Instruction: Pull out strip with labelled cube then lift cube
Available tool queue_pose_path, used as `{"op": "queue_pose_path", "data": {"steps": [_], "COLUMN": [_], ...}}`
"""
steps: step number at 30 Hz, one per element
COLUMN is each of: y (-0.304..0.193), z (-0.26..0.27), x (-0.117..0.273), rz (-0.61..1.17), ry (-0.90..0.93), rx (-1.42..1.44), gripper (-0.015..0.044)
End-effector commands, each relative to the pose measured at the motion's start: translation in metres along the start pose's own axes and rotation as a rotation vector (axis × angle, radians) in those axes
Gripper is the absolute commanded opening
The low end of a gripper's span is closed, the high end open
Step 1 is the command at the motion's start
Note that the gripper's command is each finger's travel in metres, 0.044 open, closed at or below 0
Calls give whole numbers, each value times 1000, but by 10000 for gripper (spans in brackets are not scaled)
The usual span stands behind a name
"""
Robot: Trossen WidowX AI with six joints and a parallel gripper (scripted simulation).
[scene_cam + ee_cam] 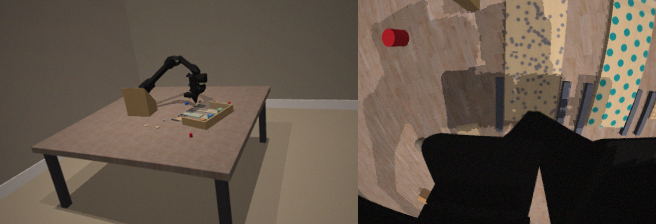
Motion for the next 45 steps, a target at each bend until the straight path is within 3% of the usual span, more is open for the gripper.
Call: {"op": "queue_pose_path", "data": {"steps": [1, 22, 45], "y": [0, -1, -1], "z": [-2, -3, -3], "x": [-10, -44, -45], "rz": [6, 6, 6], "ry": [0, 4, 4], "rx": [-9, -9, -9], "gripper": [0, 0, 0]}}
Point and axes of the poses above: the point midway between the two fingers, 35 mm back from their tips, its own x axis back along the fingers, its own z axis across the jaws, y = z × x, the point moved 2 cm from there along x, back along the fingers, and after that the axes turned 7 degrees about x, right-handed, at the moved point
